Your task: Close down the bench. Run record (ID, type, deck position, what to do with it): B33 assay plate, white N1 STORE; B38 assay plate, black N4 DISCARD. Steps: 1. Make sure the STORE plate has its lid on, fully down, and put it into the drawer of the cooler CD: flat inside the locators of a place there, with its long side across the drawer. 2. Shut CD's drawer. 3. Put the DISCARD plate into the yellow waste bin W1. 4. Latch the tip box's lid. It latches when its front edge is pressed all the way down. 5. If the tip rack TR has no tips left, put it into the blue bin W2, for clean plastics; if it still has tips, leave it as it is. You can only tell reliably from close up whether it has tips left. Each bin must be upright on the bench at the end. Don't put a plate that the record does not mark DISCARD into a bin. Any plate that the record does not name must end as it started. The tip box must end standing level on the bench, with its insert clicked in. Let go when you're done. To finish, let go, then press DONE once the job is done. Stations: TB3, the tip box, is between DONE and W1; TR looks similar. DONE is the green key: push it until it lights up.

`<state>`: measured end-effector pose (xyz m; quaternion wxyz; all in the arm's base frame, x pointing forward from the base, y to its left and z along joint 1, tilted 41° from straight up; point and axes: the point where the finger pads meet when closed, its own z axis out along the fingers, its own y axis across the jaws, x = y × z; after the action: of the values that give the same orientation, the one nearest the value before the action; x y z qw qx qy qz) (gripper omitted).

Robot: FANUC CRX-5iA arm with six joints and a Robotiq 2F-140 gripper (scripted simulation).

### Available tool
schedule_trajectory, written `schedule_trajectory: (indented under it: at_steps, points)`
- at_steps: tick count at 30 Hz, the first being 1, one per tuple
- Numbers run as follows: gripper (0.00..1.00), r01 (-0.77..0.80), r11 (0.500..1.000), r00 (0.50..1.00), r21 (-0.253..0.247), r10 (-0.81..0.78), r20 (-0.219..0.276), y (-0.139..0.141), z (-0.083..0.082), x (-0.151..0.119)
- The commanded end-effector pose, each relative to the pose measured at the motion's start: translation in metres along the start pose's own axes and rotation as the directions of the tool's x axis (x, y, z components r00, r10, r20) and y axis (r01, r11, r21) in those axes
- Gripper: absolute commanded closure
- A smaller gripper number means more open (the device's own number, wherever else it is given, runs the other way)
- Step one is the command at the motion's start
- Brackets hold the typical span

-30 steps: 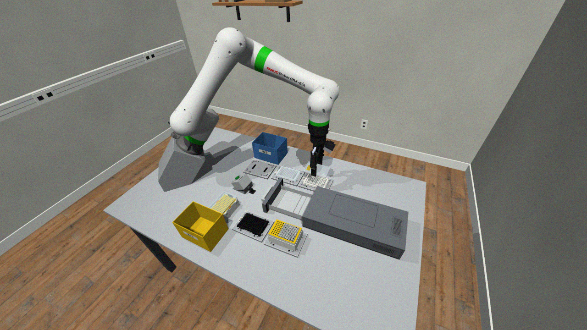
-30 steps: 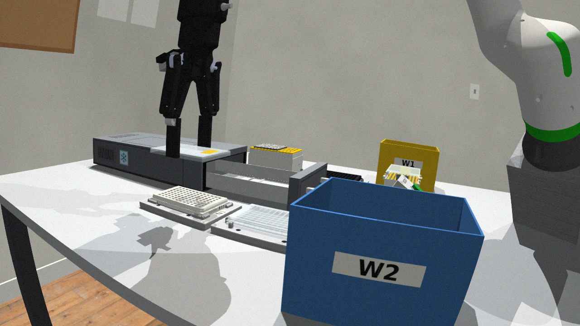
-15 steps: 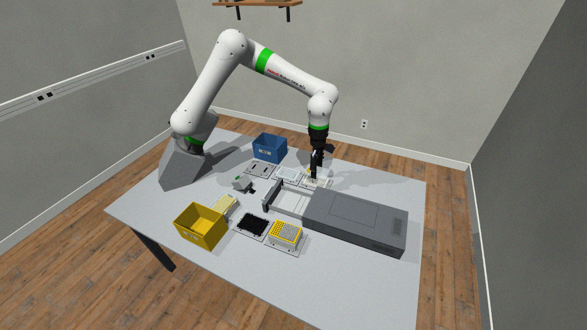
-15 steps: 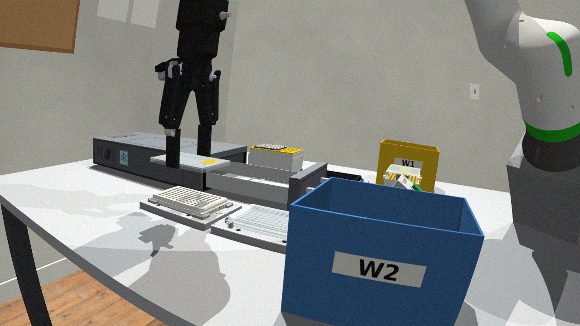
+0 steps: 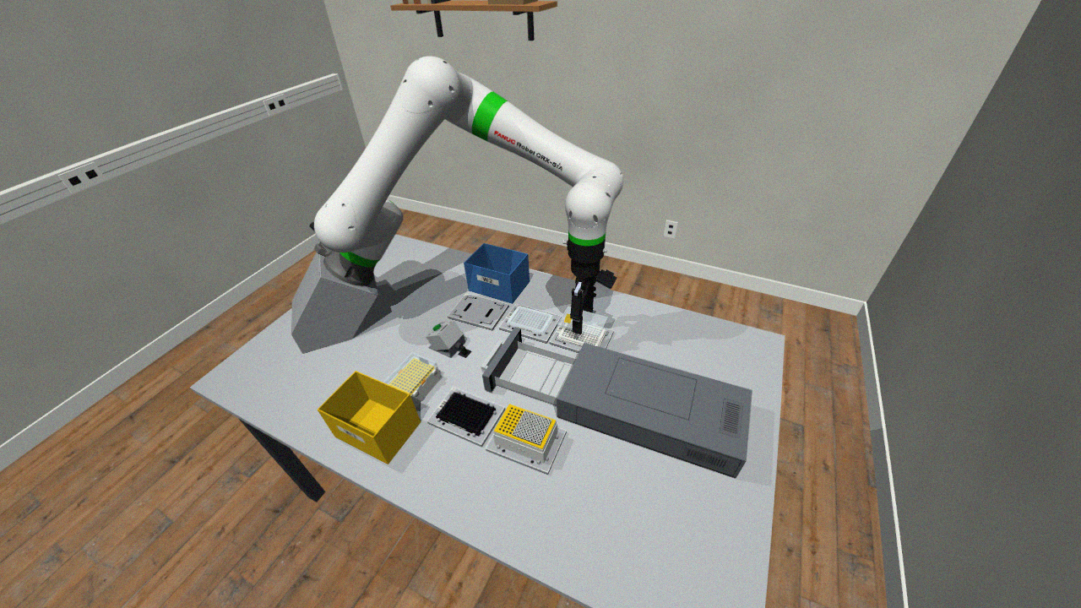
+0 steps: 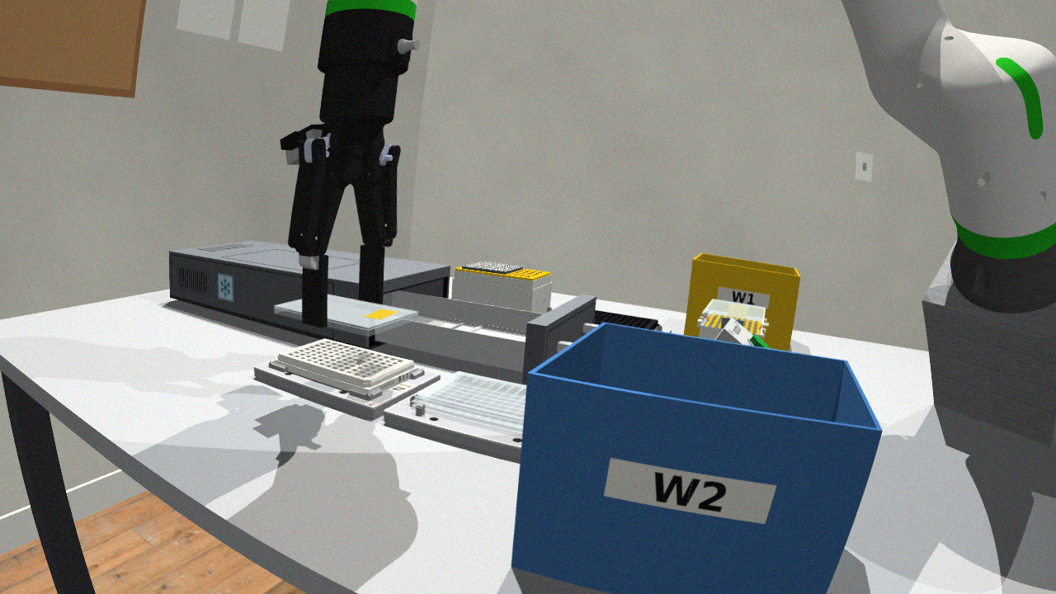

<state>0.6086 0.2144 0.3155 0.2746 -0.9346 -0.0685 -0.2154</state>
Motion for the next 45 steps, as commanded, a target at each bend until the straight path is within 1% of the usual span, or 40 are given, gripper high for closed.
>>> schedule_trajectory:
  at_steps: [1, 26, 45]
  points:
    - [0.9, 0.001, 1.0, 1.0, 0.0, -0.001, -0.002, 0.0, 0.0, 0.001]
    - [0.9, 0.001, 1.0, 1.0, 0.0, -0.001, -0.002, 0.0, 0.031, 0.001]
    - [0.9, 0.001, 1.0, 1.0, 0.0, -0.001, -0.002, 0.0, 0.031, 0.001]
